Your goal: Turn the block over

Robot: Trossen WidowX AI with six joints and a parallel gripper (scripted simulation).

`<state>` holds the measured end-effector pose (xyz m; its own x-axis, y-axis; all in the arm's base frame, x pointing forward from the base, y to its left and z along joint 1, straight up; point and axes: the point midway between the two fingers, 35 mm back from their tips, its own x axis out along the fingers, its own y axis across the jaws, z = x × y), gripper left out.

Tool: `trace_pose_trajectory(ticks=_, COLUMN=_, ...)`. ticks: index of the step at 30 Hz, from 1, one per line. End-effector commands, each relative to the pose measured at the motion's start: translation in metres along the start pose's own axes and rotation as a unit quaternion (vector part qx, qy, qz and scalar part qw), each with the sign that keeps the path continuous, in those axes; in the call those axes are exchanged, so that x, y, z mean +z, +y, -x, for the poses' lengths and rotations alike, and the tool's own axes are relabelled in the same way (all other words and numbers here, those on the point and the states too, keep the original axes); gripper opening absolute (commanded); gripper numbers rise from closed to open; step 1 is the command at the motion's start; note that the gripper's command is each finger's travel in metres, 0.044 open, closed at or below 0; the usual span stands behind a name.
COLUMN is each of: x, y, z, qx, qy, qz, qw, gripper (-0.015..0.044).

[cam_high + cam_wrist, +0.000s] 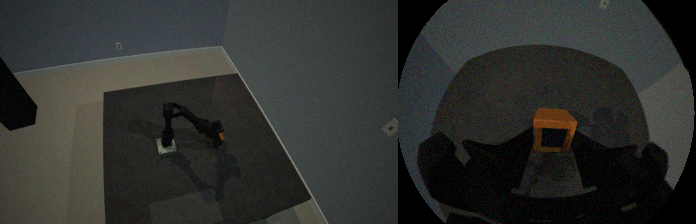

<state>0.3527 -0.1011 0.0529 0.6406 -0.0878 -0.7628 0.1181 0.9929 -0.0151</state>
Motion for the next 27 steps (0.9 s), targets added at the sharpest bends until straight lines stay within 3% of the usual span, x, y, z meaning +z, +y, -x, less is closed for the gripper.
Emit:
trace_pose_trajectory(ticks=1, x=-0.007, y=0.0, z=-0.008, qx=0.003, qy=-0.023, qz=-0.004, qw=1.0, gripper=0.0)
trace_pose_trajectory(ticks=27, x=-0.021, y=0.003, z=-0.002, qx=0.003, qy=-0.197, qz=0.0, qw=0.98, gripper=0.0)
